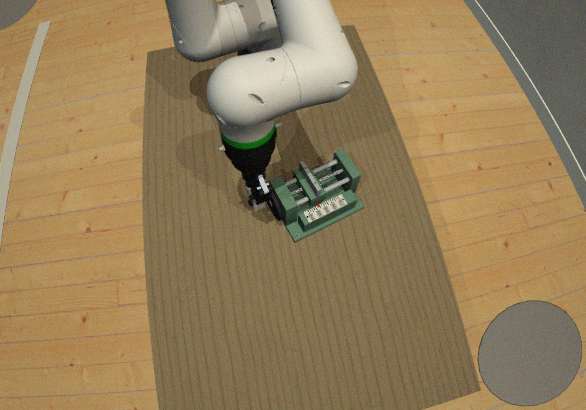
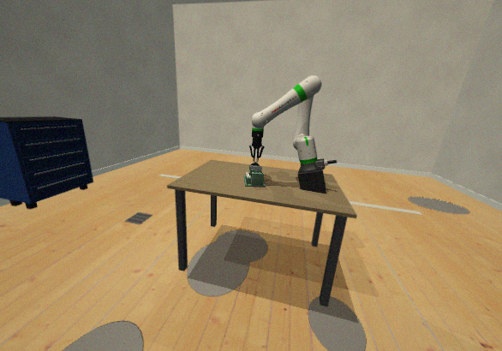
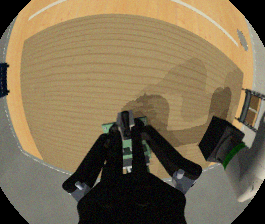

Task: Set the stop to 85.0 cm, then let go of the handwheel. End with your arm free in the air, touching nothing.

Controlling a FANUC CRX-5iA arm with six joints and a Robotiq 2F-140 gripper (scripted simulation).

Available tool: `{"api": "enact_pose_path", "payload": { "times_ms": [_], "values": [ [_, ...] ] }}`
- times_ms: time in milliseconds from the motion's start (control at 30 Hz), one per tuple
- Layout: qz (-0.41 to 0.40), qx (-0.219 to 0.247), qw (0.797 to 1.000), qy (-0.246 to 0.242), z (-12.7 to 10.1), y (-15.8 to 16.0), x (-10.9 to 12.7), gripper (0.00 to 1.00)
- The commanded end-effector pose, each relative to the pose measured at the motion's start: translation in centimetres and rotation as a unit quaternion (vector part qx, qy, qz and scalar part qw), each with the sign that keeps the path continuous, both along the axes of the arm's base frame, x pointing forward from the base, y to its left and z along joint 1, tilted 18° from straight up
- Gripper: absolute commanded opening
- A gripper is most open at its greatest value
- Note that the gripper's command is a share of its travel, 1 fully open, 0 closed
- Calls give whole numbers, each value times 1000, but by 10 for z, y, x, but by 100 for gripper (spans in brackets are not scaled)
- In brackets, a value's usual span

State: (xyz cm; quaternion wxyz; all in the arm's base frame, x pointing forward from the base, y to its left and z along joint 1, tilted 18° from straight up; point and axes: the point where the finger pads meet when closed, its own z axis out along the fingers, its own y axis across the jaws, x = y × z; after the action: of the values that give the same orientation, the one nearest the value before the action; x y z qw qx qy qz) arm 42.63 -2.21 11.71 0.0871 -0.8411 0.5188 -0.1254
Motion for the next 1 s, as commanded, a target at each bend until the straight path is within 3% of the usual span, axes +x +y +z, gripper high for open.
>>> {"api": "enact_pose_path", "payload": {
  "times_ms": [0, 967],
  "values": [
    [0, 0, 1000, 0, 1, 1, 1, 4],
    [0, 0, 1000, 0, 3, 4, 7, 4]
  ]
}}
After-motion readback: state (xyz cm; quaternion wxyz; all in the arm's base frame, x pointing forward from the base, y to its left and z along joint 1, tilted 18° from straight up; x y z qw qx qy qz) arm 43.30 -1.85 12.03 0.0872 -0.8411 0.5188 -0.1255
